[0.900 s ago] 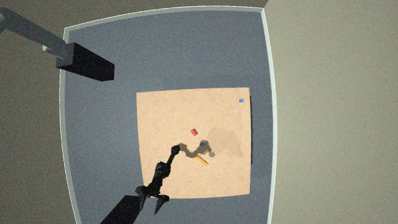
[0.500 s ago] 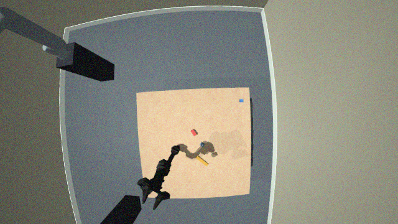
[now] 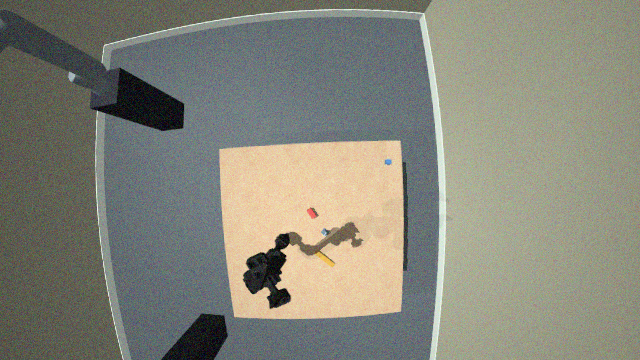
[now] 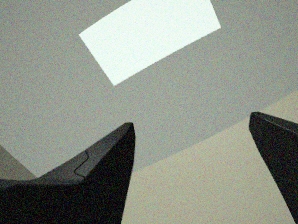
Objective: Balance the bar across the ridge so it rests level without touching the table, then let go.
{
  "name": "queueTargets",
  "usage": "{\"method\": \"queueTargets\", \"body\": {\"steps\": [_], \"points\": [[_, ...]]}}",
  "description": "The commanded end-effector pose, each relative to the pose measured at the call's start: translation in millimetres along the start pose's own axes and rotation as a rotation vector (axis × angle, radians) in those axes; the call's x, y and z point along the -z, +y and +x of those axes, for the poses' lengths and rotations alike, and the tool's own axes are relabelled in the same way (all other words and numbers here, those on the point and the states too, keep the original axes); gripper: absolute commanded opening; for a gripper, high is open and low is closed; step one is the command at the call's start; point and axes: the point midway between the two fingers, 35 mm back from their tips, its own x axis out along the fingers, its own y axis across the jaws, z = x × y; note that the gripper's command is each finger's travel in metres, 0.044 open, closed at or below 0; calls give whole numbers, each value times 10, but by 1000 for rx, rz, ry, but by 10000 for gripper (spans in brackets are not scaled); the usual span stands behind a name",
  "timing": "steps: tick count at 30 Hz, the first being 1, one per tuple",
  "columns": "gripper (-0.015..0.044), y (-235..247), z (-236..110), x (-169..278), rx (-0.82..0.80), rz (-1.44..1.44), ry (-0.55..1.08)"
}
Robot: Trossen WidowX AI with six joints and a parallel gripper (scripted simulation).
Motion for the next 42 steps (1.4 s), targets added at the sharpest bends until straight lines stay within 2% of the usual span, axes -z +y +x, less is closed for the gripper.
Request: {"method": "queueTargets", "body": {"steps": [1,12,23,42], "points": [[315,75,-48,349,-47,-37,97],[315,37,-300,1363,-137,-175,390],[315,-348,-784,2341,-161,-292,727],[315,-1437,-1618,3165,-41,-449,1126]]}}
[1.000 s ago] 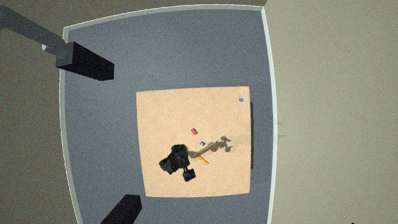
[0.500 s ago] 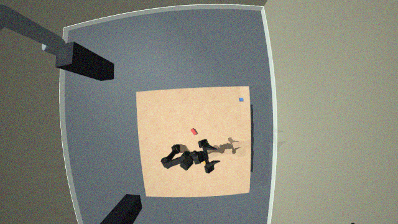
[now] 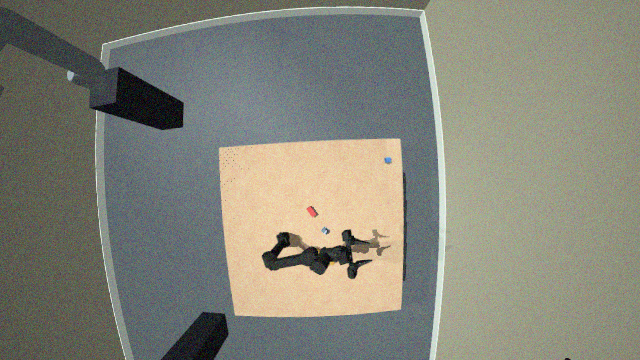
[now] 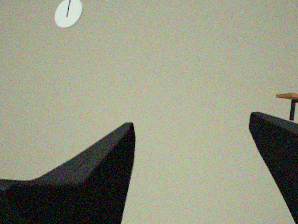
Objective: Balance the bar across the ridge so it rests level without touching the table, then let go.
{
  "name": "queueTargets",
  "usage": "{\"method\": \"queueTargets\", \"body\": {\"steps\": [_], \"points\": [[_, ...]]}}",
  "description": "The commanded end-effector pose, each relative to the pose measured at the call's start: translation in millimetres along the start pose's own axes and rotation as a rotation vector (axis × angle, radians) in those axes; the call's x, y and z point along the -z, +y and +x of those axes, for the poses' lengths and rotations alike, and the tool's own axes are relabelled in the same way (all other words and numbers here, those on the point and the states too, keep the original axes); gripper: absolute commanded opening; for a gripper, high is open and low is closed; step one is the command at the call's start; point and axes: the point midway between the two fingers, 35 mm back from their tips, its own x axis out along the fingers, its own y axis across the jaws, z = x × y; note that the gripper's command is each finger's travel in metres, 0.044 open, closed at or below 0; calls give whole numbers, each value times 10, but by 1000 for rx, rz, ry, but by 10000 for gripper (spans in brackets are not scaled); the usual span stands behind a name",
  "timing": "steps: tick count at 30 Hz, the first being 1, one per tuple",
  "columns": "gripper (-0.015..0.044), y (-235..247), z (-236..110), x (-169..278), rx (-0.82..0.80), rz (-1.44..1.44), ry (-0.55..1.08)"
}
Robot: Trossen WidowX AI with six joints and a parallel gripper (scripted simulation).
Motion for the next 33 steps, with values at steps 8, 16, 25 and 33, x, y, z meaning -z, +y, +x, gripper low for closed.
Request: {"method": "queueTargets", "body": {"steps": [8,16,25,33], "points": [[315,-380,30,1049,58,18,338],[315,-773,-207,1924,136,73,641],[315,-1201,-743,2756,254,175,976],[315,-1507,-1398,3307,380,299,1263]]}}
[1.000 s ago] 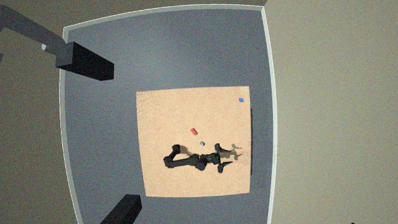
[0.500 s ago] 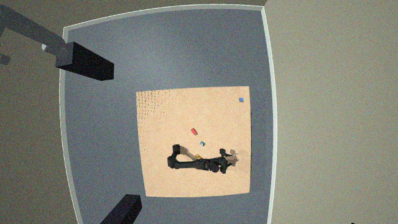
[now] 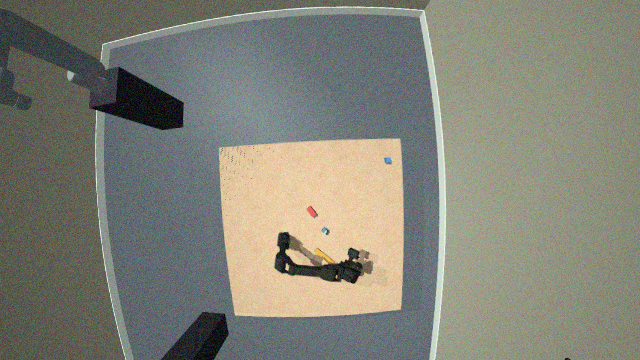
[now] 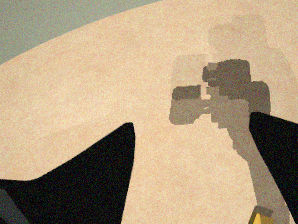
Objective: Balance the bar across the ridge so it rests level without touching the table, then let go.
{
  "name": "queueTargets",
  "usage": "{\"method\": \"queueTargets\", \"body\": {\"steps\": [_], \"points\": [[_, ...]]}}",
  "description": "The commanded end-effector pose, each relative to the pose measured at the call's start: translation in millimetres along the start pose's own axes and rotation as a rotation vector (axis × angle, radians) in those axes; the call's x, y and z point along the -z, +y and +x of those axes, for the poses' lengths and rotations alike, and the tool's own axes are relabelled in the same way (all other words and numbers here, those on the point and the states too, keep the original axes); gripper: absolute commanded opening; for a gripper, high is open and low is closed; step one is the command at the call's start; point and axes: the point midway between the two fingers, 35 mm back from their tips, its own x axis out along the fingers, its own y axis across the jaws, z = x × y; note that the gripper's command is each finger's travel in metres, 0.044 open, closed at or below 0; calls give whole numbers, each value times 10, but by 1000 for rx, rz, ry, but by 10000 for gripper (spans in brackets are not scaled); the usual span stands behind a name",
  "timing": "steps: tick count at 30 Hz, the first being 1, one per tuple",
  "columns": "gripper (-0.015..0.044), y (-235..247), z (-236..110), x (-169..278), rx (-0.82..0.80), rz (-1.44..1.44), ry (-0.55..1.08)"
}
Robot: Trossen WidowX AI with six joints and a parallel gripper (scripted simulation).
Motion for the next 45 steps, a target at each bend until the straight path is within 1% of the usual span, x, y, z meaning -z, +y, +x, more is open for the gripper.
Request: {"method": "queueTargets", "body": {"steps": [1,9,18,20,26,34,45], "points": [[315,-233,95,303,35,70,131],[315,-690,156,992,114,233,421],[315,-1034,5,1674,185,422,719],[315,-1068,-31,1760,193,449,761],[315,-1073,-7,1796,194,452,766],[315,-1075,276,2082,194,452,766],[315,-1076,357,2160,194,452,766]]}}
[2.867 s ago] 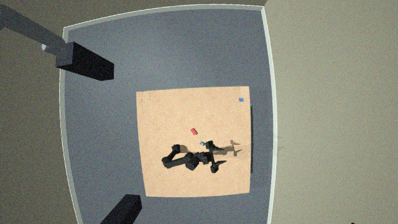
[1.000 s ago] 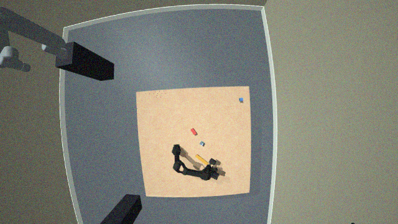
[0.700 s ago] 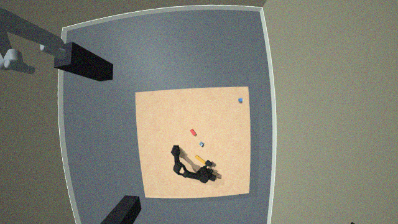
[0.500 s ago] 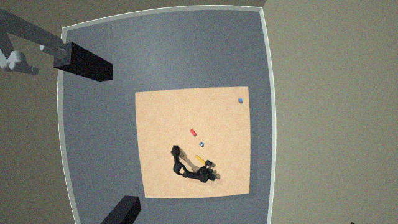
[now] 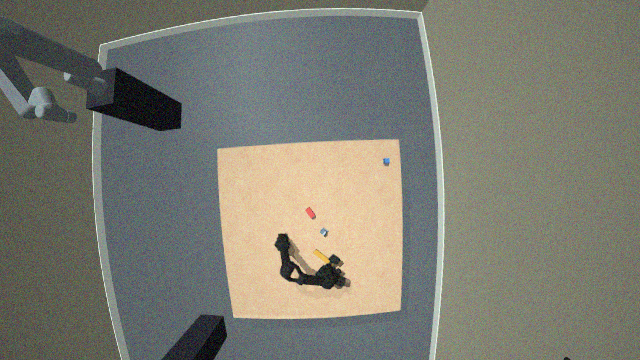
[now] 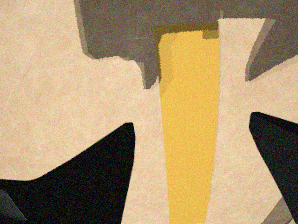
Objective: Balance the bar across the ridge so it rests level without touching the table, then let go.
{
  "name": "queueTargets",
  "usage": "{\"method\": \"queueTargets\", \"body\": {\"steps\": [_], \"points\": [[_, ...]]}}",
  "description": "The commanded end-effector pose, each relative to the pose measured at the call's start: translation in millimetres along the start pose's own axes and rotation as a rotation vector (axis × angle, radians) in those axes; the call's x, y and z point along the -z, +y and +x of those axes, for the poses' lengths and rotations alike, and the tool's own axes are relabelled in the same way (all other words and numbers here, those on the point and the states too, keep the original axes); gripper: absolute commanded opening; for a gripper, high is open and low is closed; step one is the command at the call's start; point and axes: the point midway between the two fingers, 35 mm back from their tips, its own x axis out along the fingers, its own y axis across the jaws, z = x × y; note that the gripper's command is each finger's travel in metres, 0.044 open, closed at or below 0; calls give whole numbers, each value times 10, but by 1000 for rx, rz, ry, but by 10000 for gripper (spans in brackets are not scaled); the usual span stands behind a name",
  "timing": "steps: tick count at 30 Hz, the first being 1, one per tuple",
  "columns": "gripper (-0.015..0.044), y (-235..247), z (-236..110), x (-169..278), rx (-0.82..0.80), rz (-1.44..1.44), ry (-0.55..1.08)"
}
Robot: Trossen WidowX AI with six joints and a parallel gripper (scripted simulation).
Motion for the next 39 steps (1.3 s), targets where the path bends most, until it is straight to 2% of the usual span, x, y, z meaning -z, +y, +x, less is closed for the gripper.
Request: {"method": "queueTargets", "body": {"steps": [1,10,22,28,36,39], "points": [[315,1,69,12,-2,5,5],[315,1,206,15,-2,5,5],[315,1,208,15,-2,5,5],[157,-3,207,18,1,0,6],[104,-3,207,18,1,0,6],[25,-2,170,11,1,0,6]]}}
